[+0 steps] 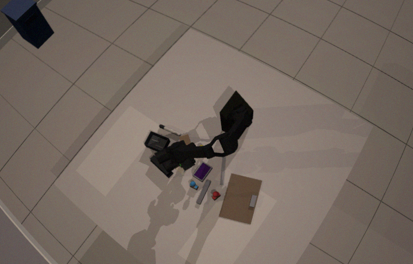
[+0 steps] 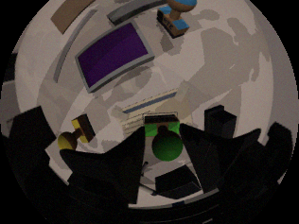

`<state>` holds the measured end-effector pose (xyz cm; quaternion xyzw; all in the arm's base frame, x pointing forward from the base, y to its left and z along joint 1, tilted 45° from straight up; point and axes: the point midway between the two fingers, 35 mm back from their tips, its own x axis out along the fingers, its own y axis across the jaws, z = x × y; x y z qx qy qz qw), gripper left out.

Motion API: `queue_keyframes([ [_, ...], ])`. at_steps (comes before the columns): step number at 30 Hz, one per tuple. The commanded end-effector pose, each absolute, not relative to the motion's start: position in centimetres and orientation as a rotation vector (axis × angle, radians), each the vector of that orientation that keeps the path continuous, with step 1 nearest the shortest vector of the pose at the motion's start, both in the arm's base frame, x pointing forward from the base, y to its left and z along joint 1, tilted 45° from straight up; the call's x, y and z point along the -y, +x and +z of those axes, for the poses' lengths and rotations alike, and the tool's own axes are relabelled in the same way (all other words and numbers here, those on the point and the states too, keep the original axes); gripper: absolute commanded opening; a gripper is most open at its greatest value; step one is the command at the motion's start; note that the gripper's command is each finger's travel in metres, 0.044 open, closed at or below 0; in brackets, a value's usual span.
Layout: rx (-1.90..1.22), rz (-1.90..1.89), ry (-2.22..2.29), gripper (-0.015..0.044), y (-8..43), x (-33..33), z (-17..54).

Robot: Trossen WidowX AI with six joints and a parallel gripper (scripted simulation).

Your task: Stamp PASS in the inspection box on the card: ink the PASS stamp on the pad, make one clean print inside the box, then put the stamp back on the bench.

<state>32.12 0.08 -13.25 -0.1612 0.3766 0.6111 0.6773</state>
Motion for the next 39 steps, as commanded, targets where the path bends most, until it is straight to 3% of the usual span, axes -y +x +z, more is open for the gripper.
queue_keyframes([
  [1, -0.844, 1.371, -0.36, 0.0, 32.19, -0.24, -13.34],
  [39, -0.844, 1.371, -0.36, 0.0, 32.22, 0.13, -12.98],
])
